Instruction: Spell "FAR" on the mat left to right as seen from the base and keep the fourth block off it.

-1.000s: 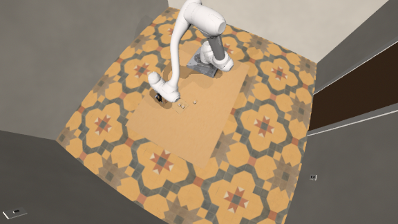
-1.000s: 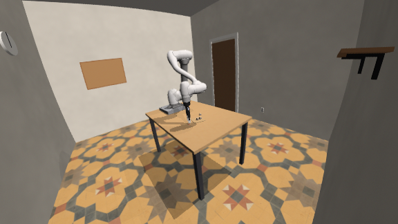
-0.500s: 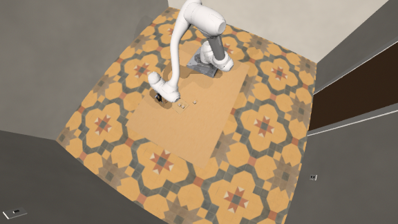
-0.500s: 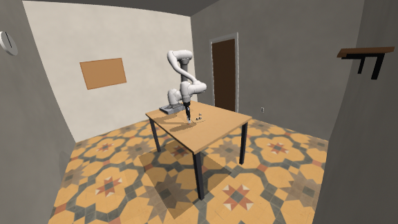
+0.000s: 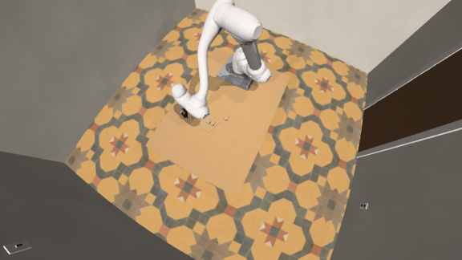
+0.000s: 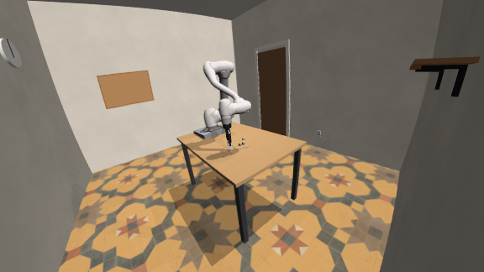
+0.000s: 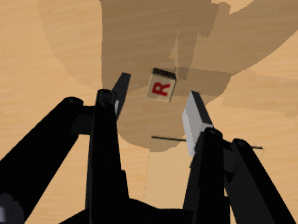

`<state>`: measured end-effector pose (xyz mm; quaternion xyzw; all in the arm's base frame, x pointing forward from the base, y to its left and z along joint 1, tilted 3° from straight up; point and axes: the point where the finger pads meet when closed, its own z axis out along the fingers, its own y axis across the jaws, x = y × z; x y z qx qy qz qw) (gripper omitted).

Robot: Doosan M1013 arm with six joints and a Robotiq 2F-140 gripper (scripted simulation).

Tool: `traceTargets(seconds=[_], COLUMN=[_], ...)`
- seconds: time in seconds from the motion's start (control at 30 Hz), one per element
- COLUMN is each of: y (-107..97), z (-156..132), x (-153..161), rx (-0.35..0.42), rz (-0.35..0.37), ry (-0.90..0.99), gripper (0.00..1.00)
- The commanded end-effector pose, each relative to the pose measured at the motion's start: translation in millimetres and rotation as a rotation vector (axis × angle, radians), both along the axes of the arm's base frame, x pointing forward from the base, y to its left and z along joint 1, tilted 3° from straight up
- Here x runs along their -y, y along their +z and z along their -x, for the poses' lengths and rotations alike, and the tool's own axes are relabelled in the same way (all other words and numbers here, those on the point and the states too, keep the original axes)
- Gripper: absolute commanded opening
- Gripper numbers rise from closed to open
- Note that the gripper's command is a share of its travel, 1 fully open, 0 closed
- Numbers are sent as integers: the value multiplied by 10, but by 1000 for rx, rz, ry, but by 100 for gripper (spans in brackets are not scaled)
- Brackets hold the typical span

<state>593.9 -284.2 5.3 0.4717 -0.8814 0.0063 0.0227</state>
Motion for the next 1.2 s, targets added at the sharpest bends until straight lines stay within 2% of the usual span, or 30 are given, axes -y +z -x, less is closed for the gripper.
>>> traceTargets(seconds=[0.0,1.17], y=[-55,-54], z=[36,70], x=[8,13], rx=[-6,-6], rz=[-1,-1], ry=[-4,-4], gripper=[37,37])
